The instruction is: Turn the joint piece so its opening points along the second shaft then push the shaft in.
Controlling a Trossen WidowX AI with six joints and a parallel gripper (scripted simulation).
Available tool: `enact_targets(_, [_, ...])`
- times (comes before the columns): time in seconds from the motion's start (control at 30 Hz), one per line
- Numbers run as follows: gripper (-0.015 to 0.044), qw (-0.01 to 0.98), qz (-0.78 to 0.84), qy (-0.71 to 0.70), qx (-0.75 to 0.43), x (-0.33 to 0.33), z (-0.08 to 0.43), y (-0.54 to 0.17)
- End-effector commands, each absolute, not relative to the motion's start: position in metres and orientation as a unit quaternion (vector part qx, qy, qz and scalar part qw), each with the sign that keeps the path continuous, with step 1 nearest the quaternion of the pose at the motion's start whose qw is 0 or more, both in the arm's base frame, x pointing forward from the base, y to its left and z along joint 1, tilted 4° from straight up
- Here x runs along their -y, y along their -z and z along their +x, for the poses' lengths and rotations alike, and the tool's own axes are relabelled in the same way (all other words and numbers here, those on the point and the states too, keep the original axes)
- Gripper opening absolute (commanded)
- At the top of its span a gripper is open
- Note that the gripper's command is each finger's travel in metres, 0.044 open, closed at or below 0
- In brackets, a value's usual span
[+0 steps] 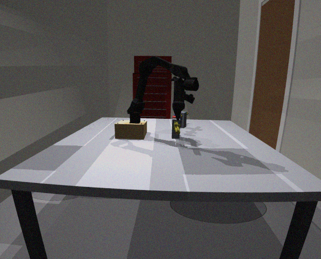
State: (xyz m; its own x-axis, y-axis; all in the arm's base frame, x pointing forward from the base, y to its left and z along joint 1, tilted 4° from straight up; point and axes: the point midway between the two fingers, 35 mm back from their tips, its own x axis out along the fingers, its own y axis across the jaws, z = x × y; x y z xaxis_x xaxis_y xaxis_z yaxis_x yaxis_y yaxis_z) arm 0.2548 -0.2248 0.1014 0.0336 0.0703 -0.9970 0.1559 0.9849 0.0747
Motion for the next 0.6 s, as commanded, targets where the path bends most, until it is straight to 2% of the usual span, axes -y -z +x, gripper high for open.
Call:
enact_targets(0.0, [0.0440,0.715,0.052,0.019,-0.697,0.234,0.254,-0.103])
enact_targets(0.17, [0.0440,0.714,0.060,0.027,-0.697,0.234,0.254,-0.102])
enact_targets(0.57, [0.0440,0.676,0.200,0.167,-0.689,0.235,0.256,-0.084])
